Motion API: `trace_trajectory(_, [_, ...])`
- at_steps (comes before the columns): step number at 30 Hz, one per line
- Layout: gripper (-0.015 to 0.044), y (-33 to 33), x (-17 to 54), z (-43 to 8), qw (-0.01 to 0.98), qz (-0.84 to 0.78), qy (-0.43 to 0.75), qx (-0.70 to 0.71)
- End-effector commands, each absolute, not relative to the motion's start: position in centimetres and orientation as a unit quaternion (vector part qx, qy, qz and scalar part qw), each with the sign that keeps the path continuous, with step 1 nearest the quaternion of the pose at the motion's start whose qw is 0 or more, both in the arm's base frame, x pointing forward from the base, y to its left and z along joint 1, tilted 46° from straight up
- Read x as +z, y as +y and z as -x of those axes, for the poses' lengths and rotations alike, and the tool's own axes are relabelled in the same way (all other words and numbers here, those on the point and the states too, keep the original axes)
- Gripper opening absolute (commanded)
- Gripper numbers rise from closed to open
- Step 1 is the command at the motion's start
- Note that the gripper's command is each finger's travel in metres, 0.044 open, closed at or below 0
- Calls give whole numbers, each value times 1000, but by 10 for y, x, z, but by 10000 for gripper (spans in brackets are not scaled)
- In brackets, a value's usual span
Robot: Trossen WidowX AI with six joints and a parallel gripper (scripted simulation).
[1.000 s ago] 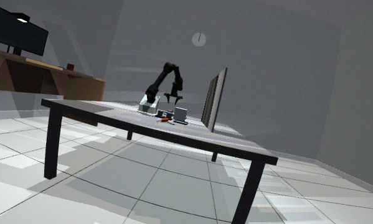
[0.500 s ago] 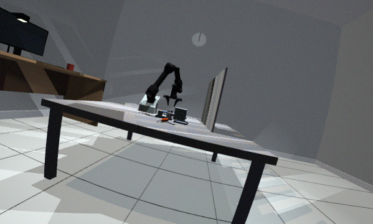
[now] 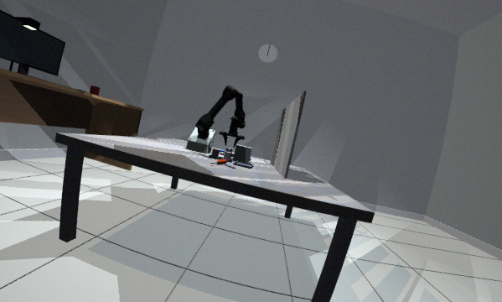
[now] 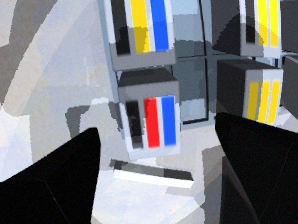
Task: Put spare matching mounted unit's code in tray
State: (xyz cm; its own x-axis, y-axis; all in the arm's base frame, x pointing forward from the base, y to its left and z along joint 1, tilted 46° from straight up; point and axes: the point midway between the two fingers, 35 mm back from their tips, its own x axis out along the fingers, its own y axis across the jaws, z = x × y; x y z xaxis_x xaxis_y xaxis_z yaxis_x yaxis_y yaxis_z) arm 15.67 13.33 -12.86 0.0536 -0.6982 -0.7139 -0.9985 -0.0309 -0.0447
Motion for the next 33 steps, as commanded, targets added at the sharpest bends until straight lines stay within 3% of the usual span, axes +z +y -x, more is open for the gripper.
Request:
trace_trajectory(1, [300, 127, -133, -157, 280, 669, 636, 264])
trace_trajectory(33, [300, 93, -161, -156, 280, 669, 636, 262])
